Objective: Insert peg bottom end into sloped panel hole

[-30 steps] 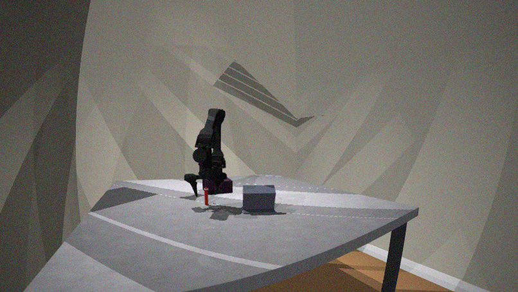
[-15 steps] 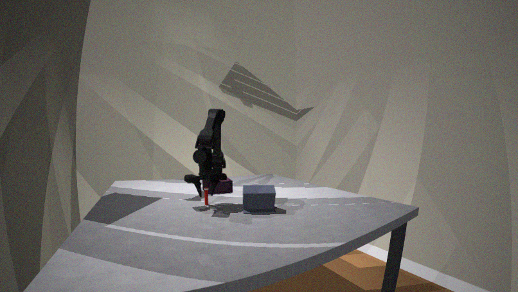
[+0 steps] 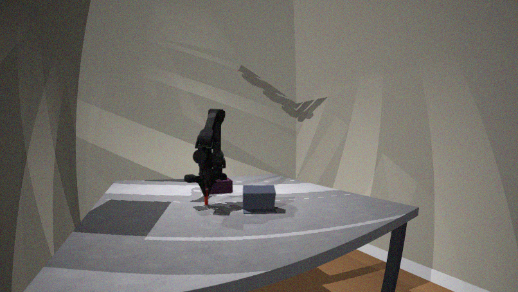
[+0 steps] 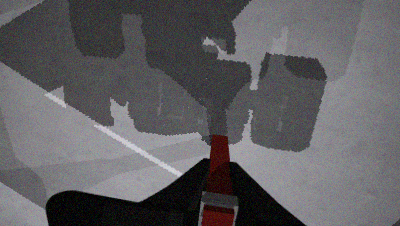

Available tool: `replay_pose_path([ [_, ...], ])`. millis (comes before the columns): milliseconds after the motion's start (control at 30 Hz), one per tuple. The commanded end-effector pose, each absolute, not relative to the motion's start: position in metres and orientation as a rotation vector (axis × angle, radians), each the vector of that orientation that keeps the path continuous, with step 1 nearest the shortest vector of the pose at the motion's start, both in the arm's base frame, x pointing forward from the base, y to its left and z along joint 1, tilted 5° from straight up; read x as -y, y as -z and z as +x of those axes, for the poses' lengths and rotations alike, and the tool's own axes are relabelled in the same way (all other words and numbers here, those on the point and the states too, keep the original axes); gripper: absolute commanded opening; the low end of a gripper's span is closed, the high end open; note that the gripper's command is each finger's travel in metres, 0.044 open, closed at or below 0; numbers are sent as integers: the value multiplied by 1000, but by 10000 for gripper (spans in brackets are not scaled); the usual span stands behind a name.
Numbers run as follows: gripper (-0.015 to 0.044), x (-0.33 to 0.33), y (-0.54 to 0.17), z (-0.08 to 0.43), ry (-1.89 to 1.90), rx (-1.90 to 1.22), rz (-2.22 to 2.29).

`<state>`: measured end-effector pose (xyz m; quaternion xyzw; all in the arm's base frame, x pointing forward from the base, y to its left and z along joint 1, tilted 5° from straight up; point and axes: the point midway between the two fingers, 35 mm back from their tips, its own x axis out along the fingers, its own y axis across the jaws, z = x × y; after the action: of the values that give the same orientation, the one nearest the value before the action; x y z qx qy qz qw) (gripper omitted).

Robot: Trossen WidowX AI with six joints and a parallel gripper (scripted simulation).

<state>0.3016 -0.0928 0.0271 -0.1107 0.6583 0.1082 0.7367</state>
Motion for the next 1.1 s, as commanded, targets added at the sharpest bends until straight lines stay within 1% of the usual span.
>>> replay_pose_path([
  [0,0,93,-32,302,-237,-1446,-243],
  [567,0,94,-104,296,-233,-1453,-238],
  [1067,0,85,-101,301,-194,-1450,-267],
])
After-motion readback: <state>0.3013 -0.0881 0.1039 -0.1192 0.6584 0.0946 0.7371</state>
